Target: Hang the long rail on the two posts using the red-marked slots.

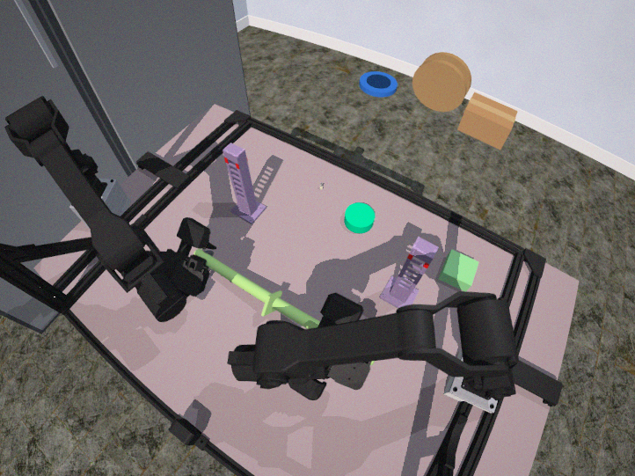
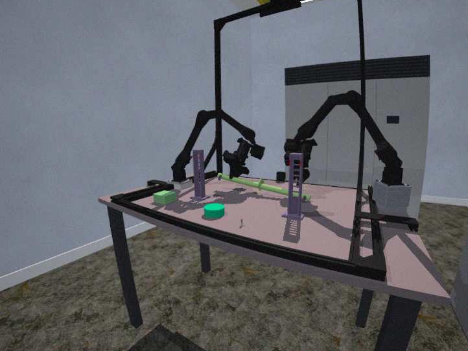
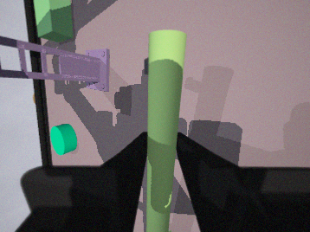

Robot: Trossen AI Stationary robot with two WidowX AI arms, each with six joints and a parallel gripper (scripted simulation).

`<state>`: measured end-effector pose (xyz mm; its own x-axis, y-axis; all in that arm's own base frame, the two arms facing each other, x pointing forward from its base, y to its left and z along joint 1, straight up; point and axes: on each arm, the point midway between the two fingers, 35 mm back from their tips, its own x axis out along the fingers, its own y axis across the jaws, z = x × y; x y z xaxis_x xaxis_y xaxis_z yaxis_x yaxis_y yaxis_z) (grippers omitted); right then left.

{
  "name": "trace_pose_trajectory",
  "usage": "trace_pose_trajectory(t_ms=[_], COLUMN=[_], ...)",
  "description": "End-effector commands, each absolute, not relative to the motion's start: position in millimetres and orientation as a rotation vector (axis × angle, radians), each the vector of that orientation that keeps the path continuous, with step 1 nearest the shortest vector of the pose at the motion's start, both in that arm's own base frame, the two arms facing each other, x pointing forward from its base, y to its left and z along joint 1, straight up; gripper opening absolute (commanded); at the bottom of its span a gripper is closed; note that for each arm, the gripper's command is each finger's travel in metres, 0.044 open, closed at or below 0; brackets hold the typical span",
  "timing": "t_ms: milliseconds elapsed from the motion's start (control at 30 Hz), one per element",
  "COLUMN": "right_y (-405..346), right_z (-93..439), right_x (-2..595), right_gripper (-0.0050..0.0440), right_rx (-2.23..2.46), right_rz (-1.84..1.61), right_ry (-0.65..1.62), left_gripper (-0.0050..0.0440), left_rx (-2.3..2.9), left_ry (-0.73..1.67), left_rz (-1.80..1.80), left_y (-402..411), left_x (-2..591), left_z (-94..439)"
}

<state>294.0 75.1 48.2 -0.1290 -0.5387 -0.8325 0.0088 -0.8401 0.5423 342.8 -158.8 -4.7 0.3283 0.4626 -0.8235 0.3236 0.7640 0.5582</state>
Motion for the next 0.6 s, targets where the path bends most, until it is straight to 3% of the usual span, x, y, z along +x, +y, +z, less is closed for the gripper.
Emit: trace_pose_trajectory(t_ms=[0, 167, 567], right_y=[74.4, 74.4, 74.0], right_z=[48.7, 48.7, 48.1], right_x=[295.4, 295.4, 296.5], right_gripper=[0.0000, 0.0000, 0.0000], right_rx=[1.782, 1.782, 1.794], right_rz=[-2.017, -2.017, -2.016], right_ry=[-0.596, -0.596, -0.608], left_gripper=[0.0440, 0.0440, 0.0160], left_rx=[0.738, 0.738, 0.567], left_ry=[1.268, 1.268, 1.401], left_rz=[0.104, 0.104, -0.092], left_y=[-161.3, -161.3, -141.8], left_x=[343.8, 343.8, 353.1], left_z=[-3.6, -3.6, -14.2])
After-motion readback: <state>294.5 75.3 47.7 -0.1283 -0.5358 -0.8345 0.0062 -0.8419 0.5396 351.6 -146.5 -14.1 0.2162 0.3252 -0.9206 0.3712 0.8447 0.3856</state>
